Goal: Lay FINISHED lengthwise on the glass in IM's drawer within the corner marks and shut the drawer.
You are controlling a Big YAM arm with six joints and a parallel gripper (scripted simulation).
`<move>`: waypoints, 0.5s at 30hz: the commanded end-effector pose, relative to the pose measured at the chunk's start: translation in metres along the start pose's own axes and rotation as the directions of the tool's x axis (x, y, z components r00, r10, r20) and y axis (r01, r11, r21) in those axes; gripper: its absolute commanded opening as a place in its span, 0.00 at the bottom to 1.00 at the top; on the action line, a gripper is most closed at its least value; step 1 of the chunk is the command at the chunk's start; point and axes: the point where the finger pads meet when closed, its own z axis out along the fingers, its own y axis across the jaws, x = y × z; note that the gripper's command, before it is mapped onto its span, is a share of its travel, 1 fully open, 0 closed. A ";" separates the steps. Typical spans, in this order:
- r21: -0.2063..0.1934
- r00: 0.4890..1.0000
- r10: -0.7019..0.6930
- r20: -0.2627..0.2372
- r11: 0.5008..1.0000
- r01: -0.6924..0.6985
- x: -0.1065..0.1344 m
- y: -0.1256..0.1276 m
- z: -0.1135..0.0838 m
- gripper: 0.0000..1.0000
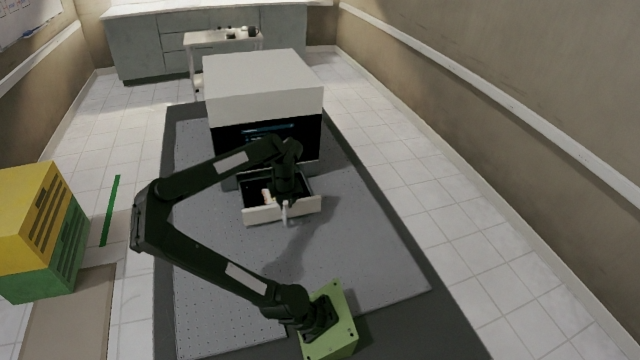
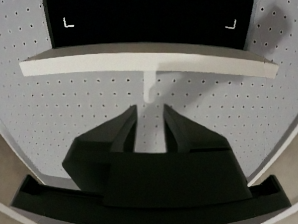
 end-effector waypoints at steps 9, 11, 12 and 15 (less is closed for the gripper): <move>-0.008 1.000 0.012 -0.017 1.000 -0.012 0.001 0.001 0.022 0.26; -0.008 1.000 0.012 -0.017 1.000 -0.012 0.001 0.001 0.025 0.26; -0.008 1.000 0.012 -0.017 1.000 -0.012 0.001 0.001 0.026 0.26; -0.008 1.000 0.012 -0.017 1.000 -0.012 0.001 0.001 0.030 0.26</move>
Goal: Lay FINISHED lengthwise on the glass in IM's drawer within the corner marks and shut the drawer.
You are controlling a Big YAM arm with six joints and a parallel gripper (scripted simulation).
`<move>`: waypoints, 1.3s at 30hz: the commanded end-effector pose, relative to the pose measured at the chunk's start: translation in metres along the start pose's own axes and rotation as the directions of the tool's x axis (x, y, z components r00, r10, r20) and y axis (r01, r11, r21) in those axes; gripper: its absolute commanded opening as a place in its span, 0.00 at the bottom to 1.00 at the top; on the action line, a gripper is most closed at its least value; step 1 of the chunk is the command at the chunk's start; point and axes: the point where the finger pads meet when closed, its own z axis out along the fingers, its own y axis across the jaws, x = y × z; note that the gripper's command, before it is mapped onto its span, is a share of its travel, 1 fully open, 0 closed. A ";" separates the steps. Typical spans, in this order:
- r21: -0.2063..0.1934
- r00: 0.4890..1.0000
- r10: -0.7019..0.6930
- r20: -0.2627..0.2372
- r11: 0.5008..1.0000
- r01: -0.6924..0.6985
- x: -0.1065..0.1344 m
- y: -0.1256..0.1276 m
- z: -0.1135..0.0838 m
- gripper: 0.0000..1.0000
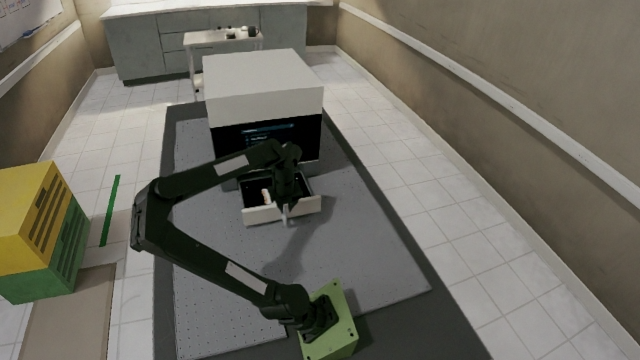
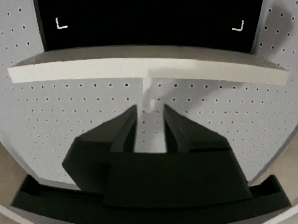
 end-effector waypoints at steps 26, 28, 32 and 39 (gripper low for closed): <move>-0.009 1.000 0.016 -0.019 1.000 -0.016 0.002 0.002 0.043 0.26; -0.009 1.000 0.016 -0.019 1.000 -0.016 0.002 0.002 0.046 0.26; -0.009 1.000 0.016 -0.019 1.000 -0.016 0.002 0.002 0.050 0.26; -0.009 1.000 0.018 -0.022 1.000 -0.018 0.003 0.003 0.049 0.26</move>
